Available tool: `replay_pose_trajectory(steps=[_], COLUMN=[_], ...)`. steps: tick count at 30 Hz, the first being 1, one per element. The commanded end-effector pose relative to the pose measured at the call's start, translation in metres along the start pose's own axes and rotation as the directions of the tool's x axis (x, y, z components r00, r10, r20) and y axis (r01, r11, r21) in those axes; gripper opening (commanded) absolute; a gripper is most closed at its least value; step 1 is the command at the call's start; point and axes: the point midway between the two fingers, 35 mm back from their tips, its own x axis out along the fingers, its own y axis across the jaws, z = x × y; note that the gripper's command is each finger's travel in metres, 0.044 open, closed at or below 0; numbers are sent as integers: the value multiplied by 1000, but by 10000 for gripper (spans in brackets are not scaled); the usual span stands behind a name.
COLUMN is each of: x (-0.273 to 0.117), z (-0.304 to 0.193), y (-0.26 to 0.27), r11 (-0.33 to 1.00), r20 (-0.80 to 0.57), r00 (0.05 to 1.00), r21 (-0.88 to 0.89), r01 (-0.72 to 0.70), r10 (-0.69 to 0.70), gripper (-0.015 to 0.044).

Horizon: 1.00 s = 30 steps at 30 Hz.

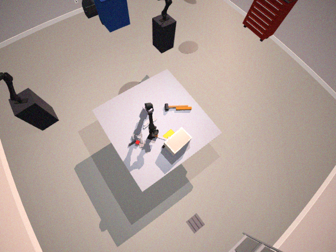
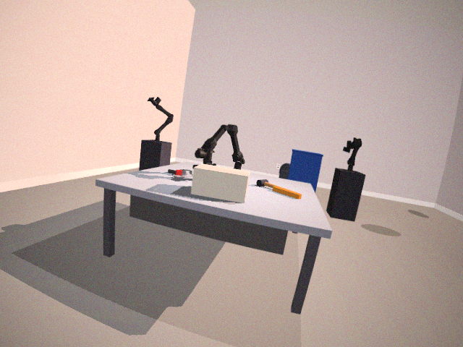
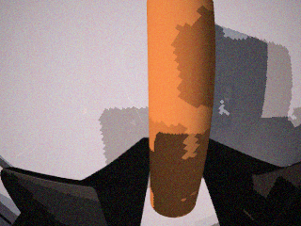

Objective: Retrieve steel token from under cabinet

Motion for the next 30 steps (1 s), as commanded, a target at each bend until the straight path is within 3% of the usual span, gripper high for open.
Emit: replay_pose_trajectory(steps=[1,30], x=[1,1], z=[1,-45], y=[5,0], r11=[1000,1000], r20=[-2,-6], r00=[1000,1000], r21=[-8,-8], r01=[-7,-7], r10=[7,7], gripper=[0,0])
